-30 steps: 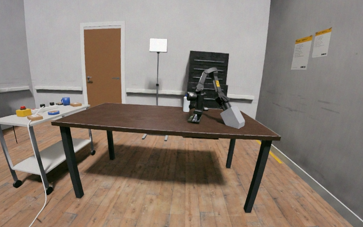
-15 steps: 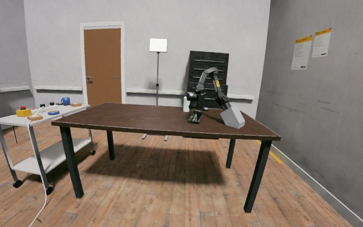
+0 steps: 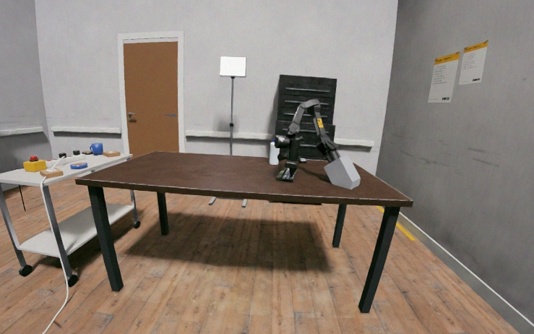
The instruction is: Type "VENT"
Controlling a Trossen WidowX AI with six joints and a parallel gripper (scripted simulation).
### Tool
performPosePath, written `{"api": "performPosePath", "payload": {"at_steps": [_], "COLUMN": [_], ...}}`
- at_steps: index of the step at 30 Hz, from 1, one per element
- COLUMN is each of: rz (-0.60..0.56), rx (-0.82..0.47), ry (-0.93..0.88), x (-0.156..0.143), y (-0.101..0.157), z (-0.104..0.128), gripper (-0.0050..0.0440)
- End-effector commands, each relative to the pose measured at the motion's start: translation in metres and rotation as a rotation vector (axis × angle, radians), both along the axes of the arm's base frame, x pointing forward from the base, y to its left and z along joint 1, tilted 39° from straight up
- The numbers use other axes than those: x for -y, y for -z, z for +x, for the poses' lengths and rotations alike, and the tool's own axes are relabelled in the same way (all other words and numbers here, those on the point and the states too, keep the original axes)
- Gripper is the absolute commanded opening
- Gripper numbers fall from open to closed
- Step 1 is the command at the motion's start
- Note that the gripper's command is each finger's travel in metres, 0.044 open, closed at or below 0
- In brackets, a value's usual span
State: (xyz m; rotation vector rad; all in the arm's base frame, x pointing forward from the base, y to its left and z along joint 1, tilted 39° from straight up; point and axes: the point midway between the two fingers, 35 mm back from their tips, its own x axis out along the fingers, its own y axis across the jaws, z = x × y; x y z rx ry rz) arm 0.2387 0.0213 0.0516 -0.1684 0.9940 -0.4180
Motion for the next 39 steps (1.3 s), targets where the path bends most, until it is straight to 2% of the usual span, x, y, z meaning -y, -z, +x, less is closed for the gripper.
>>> {"api": "performPosePath", "payload": {"at_steps": [1, 6, 13, 21, 24, 29, 32, 34, 39], "rz": [0.006, 0.007, 0.015, 0.019, 0.03, 0.045, 0.049, 0.049, 0.022], "rx": [0.008, 0.012, 0.028, 0.028, 0.014, -0.001, 0.009, 0.009, 0.029], "ry": [0.001, 0.001, 0.002, 0.001, 0.005, 0.012, 0.012, 0.012, 0.0], "x": [0.0, -0.001, -0.016, -0.015, -0.001, 0.04, 0.058, 0.058, 0.094], "y": [-0.001, -0.003, -0.033, -0.033, -0.037, -0.057, -0.069, -0.069, -0.09], "z": [0.001, 0.002, -0.012, -0.011, -0.006, -0.002, -0.003, -0.003, -0.012], "gripper": [-0.005, -0.005, -0.005, -0.005, -0.005, -0.005, -0.005, -0.005, -0.005]}}
